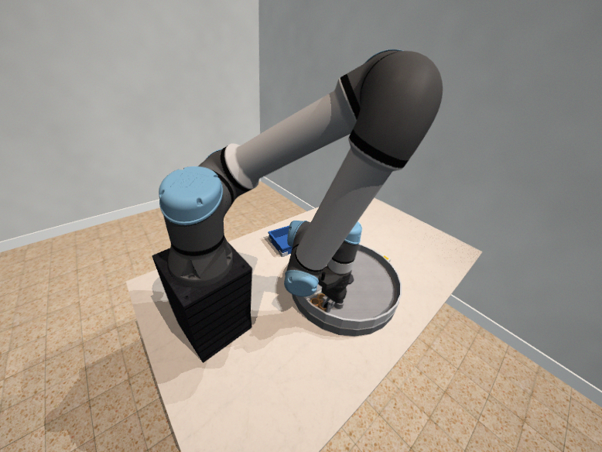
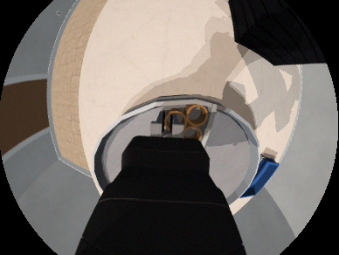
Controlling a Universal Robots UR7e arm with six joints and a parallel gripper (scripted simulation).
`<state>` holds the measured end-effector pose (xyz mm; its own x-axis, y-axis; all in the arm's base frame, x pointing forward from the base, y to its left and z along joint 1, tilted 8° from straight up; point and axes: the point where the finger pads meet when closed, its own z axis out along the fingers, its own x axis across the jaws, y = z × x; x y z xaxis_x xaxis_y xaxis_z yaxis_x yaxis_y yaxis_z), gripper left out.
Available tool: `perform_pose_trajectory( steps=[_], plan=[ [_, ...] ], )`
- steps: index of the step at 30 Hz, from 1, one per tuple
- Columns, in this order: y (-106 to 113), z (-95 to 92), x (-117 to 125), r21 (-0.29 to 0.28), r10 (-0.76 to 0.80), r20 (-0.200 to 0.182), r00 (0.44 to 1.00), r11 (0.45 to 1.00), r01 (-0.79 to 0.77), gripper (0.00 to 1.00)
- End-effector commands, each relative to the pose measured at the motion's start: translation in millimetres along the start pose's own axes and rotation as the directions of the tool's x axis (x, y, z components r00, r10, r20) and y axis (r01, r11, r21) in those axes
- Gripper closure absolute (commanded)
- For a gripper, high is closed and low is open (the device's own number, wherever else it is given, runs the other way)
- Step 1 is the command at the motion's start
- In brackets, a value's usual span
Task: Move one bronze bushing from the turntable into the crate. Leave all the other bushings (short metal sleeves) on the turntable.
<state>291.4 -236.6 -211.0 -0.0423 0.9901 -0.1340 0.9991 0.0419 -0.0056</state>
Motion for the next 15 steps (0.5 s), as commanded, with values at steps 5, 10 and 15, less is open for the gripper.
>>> perform_pose_trajectory(
  steps=[5,10,15],
  plan=[
    [0.3,-0.3,-3.3,-0.001,0.000,0.001,1.000,1.000,0.000,1.00],
    [0.3,-0.3,-3.3,-0.001,0.000,0.001,1.000,1.000,0.000,1.00],
    [0.3,-0.3,-3.3,-0.001,0.000,0.001,1.000,1.000,0.000,1.00]
  ],
)
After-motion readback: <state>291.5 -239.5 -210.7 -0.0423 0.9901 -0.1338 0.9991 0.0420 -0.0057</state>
